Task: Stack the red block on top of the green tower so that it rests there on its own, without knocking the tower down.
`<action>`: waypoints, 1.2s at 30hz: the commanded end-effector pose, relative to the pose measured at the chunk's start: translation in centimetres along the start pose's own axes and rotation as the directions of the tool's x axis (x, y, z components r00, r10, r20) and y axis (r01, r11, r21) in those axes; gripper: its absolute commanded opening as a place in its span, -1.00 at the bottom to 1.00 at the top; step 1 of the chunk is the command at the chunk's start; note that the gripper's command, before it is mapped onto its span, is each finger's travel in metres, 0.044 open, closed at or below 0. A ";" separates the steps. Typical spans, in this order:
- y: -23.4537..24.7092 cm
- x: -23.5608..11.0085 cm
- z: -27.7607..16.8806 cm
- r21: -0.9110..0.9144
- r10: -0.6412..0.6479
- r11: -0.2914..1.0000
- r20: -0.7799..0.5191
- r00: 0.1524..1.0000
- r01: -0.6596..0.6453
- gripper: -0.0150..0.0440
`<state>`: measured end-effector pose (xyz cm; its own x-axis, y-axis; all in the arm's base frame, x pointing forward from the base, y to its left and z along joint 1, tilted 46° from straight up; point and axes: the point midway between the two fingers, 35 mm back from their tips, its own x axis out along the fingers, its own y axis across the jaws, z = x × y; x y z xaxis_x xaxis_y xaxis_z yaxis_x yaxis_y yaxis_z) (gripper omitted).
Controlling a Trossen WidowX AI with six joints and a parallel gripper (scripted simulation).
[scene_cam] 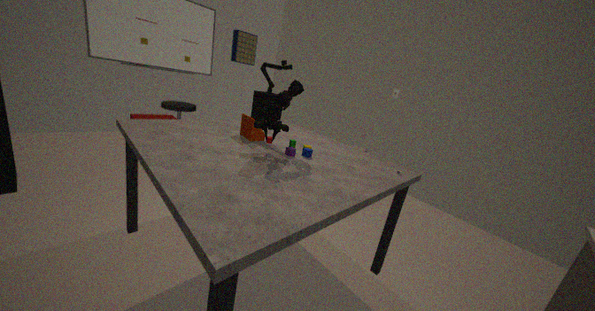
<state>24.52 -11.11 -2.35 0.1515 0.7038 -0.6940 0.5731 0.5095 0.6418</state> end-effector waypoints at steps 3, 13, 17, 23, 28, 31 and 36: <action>0.1 -3.3 0.1 -0.010 -0.008 1.000 0.009 1.000 0.008 -0.49; 0.1 -6.6 0.0 -0.009 -0.009 1.000 0.009 1.000 0.009 -0.49; 0.1 -6.6 0.1 -0.009 -0.009 1.000 0.009 1.000 0.009 -0.49; 2.9 -6.8 -0.6 -0.007 -0.014 1.000 0.013 1.000 0.014 -0.49; 5.9 -6.9 -1.7 -0.005 -0.017 1.000 0.015 1.000 0.017 -0.49; 7.7 -6.9 -2.6 -0.005 -0.017 1.000 0.015 1.000 0.017 -0.49; 10.6 -6.8 -4.2 -0.005 -0.014 1.000 0.014 1.000 0.015 -0.49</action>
<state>26.11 -9.62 9.22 0.1483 0.6879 -0.7105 0.5720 0.5264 0.6291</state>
